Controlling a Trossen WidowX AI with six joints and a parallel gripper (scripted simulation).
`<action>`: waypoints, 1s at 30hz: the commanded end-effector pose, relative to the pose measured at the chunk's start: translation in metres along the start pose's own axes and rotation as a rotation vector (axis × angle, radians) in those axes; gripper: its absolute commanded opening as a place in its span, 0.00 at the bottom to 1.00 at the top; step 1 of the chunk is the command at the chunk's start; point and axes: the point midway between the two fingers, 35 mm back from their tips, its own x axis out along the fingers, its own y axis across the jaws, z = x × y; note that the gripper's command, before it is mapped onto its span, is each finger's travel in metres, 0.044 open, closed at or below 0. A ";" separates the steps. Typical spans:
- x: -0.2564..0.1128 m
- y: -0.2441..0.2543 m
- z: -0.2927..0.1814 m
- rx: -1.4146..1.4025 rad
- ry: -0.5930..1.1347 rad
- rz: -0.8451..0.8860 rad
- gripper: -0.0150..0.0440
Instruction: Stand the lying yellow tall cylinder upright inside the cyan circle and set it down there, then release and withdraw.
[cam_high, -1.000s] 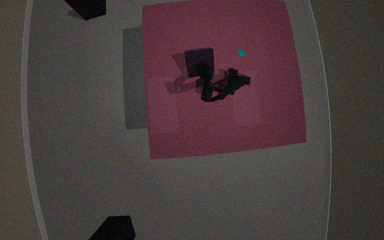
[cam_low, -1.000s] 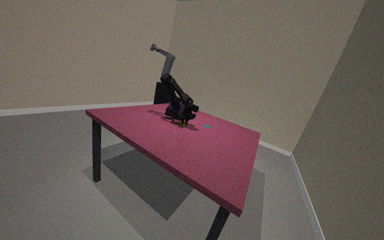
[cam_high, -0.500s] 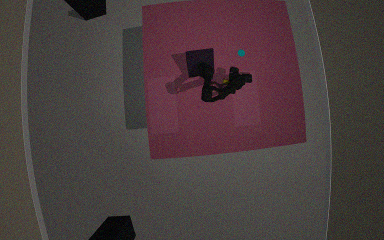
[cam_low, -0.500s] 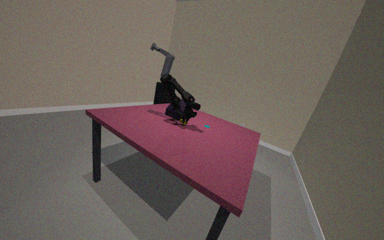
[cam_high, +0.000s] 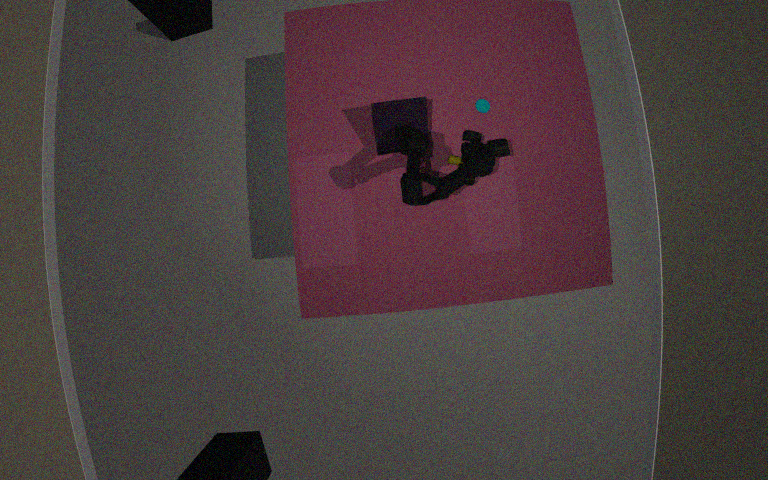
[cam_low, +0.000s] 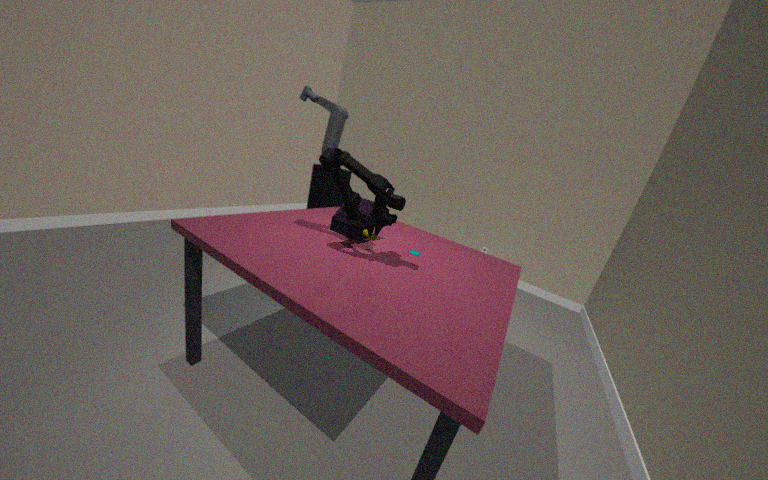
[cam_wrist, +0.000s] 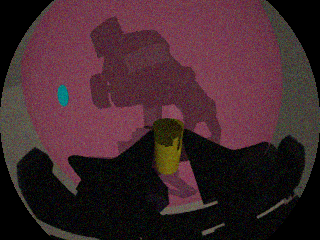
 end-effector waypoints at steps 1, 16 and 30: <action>-0.015 -0.002 0.000 0.010 -0.012 -0.002 0.43; -0.046 -0.004 -0.002 -0.012 -0.016 -0.012 0.43; -0.056 0.023 0.022 -0.216 -0.016 -0.003 0.43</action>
